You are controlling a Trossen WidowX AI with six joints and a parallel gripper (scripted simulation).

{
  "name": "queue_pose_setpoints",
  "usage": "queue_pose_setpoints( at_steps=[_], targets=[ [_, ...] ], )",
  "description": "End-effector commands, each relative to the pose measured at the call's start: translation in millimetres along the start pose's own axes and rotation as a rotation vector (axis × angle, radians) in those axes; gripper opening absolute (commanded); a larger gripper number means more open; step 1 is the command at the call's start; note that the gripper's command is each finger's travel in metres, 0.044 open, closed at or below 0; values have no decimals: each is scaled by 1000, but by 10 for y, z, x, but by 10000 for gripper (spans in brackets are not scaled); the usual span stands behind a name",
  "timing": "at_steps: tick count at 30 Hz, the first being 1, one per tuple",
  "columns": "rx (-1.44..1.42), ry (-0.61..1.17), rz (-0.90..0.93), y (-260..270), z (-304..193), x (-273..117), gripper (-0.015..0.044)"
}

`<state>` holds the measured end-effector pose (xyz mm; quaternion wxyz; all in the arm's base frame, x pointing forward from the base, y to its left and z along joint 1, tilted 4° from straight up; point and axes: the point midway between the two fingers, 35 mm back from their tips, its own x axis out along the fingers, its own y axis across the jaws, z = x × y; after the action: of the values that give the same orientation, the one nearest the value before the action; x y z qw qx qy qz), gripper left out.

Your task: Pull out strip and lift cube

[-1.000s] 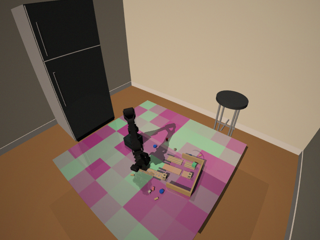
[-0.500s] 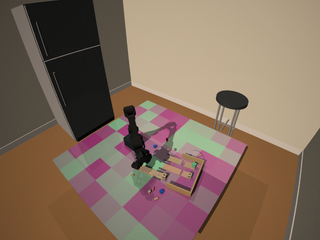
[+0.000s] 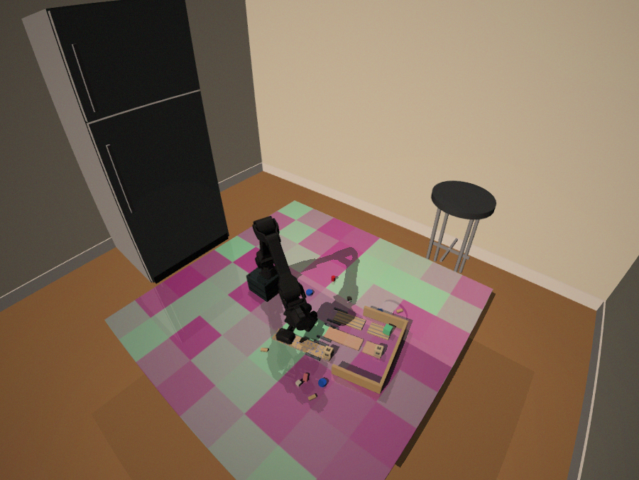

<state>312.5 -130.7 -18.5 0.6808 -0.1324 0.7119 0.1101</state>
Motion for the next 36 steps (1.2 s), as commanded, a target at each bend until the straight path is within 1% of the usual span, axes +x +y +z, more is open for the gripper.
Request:
queue_pose_setpoints(
  at_steps=[1, 33, 36],
  targets=[
    [4, -3, 2, -6, 150, -16, 440],
    [4, -13, 2, -31, 1396, -175, 440],
    [4, -13, 2, -32, 1397, -154, 361]
  ],
)
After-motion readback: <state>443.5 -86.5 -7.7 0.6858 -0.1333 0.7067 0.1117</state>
